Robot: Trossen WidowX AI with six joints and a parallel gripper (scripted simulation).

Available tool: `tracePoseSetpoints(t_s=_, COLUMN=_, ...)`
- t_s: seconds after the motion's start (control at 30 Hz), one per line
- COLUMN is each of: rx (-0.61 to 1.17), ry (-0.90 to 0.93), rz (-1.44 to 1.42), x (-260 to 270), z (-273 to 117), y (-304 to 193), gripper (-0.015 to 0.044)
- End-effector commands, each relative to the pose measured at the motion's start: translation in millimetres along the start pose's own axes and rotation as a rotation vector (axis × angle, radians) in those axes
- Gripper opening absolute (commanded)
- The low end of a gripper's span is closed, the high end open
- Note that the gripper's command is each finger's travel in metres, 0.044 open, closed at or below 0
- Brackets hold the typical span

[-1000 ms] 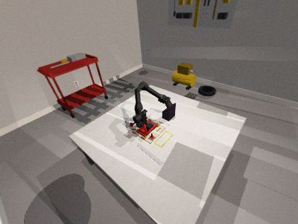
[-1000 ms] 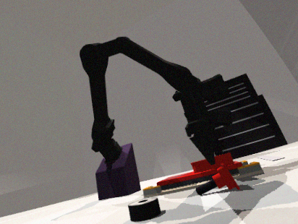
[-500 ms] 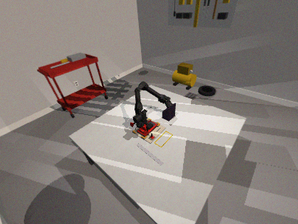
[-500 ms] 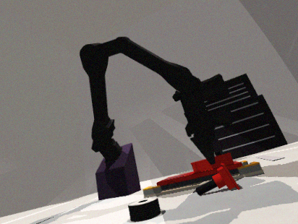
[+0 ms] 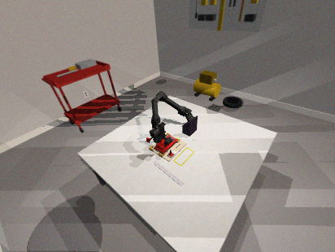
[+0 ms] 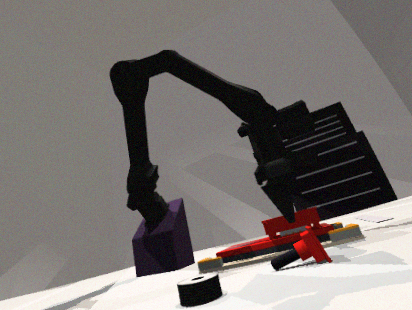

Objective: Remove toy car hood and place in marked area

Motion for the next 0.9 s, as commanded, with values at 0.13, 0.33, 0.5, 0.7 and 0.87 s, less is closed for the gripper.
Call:
tracePoseSetpoints(t_s=0.13, rx=-0.004, ry=0.002, rz=0.007, x=-0.3, z=-6.5, y=1.7, gripper=0.0)
tracePoseSetpoints(t_s=0.33, rx=-0.004, ry=0.002, rz=0.006, x=-0.2, z=-10.5, y=1.7, gripper=0.0)
tracePoseSetpoints(t_s=0.5, rx=-0.004, ry=0.002, rz=0.006, x=-0.2, z=-13.7, y=1.6, gripper=0.0)
tracePoseSetpoints(t_s=0.7, rx=-0.004, ry=0.002, rz=0.006, x=-0.1, z=-17.7, y=1.5, gripper=0.0)
tracePoseSetpoints(t_s=0.87, rx=-0.004, ry=0.003, rz=0.006, x=0.2, z=-25.2, y=1.9, gripper=0.0)
Point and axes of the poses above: the point midway between the two fingers, 35 mm back from their tips, its own z axis out along the fingers, its own x axis across the jaws, y = z × x, the point moved 7 cm from there along -z, back along the fingers, and after that the axes turned 13 degrees about z, right-handed, at the moved point
